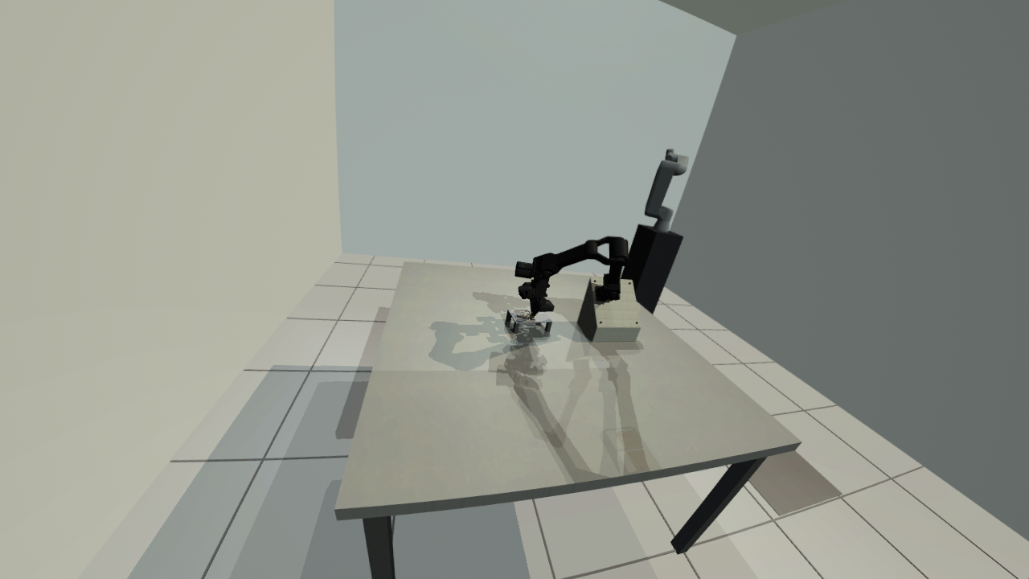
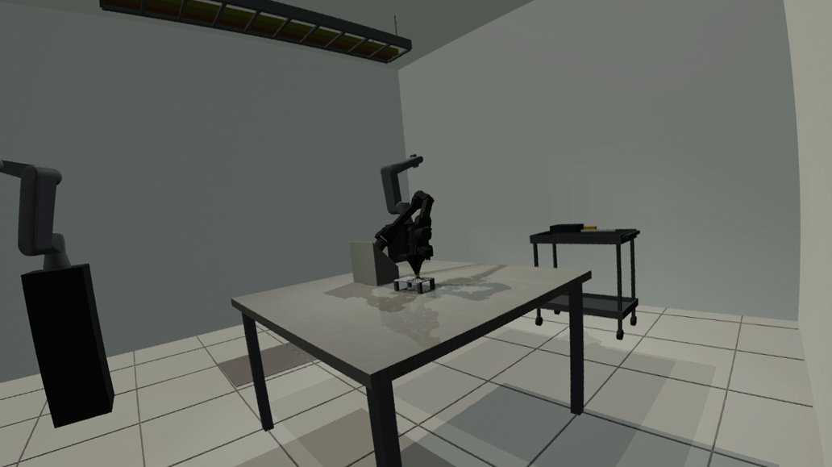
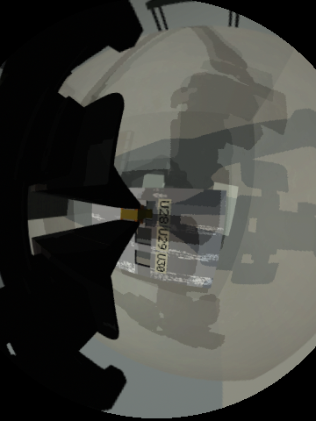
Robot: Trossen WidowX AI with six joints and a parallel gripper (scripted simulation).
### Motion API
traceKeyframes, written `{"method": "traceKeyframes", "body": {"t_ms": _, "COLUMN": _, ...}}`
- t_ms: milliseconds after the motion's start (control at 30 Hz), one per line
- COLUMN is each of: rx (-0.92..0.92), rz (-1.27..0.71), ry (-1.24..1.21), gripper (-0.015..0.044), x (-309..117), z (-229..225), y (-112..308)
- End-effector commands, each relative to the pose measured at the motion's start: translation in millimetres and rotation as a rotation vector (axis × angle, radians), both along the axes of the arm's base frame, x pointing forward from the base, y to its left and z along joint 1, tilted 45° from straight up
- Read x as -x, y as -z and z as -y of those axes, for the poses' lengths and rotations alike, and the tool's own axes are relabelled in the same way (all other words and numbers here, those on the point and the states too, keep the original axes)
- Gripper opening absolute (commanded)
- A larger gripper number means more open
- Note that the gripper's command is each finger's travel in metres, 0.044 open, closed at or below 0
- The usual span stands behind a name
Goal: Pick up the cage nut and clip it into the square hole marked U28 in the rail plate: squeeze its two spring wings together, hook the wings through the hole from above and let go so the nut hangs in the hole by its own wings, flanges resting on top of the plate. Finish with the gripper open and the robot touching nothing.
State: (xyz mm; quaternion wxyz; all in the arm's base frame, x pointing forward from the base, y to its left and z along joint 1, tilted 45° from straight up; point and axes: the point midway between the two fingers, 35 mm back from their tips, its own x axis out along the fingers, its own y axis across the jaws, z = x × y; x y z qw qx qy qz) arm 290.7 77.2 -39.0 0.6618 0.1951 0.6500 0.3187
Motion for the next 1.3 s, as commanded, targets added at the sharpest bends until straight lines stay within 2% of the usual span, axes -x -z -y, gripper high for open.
{"method": "traceKeyframes", "body": {"t_ms": 0, "rx": 0.007, "rz": -0.001, "ry": 0.003, "gripper": 0.0025, "x": -0.2, "z": 0.5, "y": 0.7}}
{"method": "traceKeyframes", "body": {"t_ms": 1267, "rx": 0.060, "rz": 0.007, "ry": 0.007, "gripper": 0.0025, "x": 0.3, "z": -2.6, "y": 0.9}}
